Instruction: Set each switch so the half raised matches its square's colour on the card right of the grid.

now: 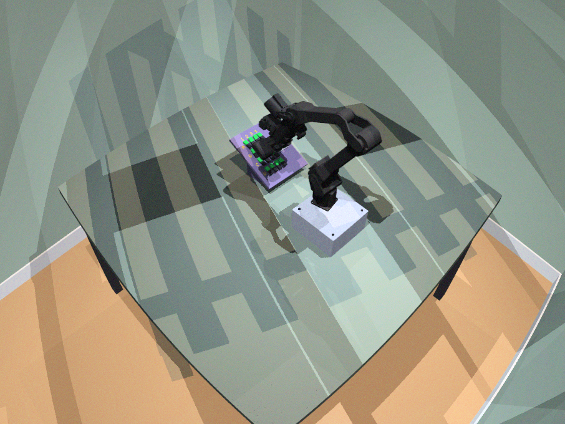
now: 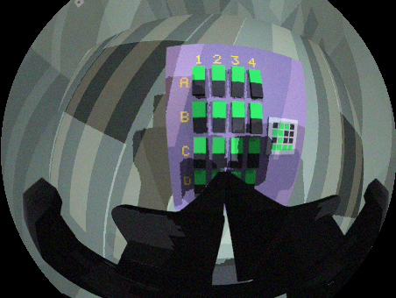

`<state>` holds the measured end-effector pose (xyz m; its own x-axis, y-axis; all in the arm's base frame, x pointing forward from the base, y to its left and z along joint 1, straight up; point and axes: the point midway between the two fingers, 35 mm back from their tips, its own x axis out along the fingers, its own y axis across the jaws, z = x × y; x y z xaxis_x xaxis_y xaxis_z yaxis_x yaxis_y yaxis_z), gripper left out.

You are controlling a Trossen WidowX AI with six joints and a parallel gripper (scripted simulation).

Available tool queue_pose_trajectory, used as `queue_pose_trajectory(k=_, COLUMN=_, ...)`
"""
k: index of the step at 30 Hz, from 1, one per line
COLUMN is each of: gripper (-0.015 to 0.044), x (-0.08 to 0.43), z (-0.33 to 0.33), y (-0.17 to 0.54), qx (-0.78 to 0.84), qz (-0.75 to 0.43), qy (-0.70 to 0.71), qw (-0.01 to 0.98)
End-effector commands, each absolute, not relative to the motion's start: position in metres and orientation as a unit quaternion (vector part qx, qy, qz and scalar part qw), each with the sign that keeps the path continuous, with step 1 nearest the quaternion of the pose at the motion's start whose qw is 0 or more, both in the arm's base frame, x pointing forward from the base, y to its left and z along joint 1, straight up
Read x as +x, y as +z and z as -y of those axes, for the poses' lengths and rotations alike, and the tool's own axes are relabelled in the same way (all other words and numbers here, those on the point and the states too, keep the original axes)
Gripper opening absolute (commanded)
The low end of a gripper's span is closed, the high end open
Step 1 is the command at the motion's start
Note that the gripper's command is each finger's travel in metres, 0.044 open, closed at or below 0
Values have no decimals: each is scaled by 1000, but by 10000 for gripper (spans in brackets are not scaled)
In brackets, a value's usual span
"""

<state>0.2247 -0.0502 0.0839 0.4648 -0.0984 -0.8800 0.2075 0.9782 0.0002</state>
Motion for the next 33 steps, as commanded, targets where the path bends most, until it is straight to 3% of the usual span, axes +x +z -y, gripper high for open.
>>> queue_pose_trajectory(k=1, gripper=0, x=228, z=51, y=59, qx=52, qz=-513, qy=-85, qw=852)
queue_pose_trajectory(k=33, gripper=0, x=239, z=53, y=36, qx=52, qz=-513, qy=-85, qw=853)
